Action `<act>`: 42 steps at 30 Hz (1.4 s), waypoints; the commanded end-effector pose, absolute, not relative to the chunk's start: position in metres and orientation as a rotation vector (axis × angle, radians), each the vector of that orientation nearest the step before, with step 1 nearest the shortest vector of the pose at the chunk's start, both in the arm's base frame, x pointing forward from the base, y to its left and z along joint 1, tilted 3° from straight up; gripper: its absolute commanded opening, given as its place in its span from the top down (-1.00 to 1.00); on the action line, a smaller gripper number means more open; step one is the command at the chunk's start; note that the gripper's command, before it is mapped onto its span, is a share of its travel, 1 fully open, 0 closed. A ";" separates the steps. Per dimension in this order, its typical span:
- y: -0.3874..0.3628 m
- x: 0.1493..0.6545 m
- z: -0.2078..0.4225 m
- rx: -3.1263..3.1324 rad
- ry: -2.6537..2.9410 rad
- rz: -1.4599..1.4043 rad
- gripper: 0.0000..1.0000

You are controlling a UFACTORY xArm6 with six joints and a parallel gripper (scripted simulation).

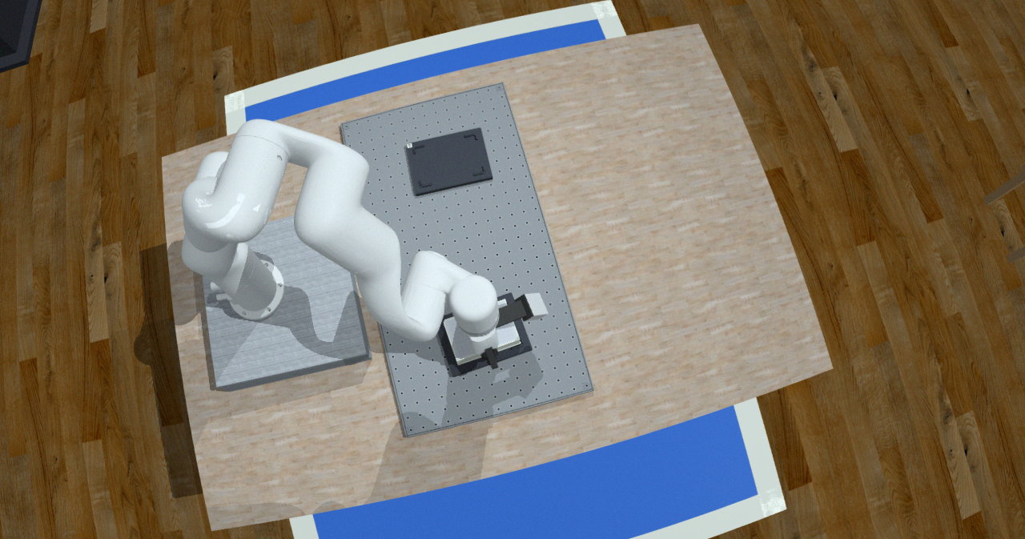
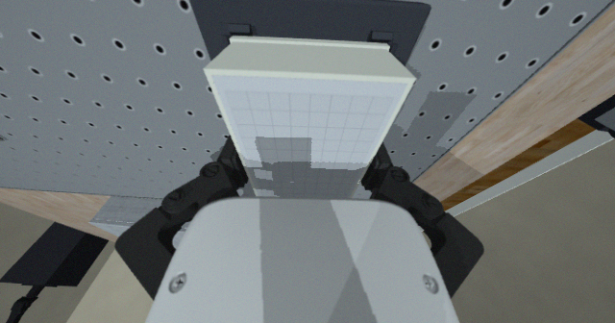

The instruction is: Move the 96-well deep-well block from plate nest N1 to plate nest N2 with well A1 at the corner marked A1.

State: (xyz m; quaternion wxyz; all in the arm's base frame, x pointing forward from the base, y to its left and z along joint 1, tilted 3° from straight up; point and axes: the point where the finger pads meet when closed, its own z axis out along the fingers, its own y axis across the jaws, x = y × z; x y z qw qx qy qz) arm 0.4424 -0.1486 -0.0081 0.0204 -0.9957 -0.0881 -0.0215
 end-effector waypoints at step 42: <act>-0.150 0.443 0.009 -3.090 -0.273 -0.073 1.00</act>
